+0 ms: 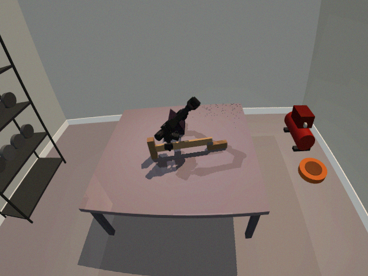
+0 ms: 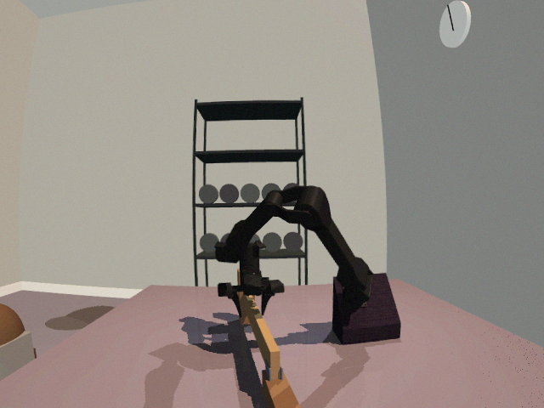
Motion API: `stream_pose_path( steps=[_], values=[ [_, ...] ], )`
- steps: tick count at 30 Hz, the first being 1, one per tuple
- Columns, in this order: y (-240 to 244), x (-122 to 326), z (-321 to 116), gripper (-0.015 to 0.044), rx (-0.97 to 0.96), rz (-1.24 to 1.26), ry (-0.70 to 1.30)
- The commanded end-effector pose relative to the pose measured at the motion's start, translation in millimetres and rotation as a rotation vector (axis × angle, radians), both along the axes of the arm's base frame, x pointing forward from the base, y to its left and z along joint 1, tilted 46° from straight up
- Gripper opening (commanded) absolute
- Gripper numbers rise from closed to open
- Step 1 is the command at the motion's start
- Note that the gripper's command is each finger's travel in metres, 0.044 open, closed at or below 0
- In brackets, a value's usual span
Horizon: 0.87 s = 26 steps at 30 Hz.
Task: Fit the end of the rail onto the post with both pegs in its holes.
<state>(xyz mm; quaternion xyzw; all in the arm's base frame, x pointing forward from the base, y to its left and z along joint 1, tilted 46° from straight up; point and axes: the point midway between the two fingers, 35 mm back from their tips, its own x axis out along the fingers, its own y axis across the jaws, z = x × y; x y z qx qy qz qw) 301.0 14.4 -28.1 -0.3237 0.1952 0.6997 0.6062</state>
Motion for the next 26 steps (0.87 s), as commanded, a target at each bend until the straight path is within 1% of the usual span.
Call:
stream_pose_path(
  steps=[1, 3, 8, 11, 13, 26],
  values=[
    [0, 0, 0, 0.0394, 0.0, -0.001, -0.001],
    [0, 0, 0, 0.044, 0.0, -0.001, -0.001],
    [0, 0, 2, 0.044, 0.0, -0.001, -0.001],
    [-1, -4, 33, 0.044, -0.003, -0.005, -0.007],
    [-1, -6, 42, 0.044, -0.004, -0.007, -0.009],
    [-1, -6, 42, 0.044, -0.004, -0.007, -0.009]
  ],
)
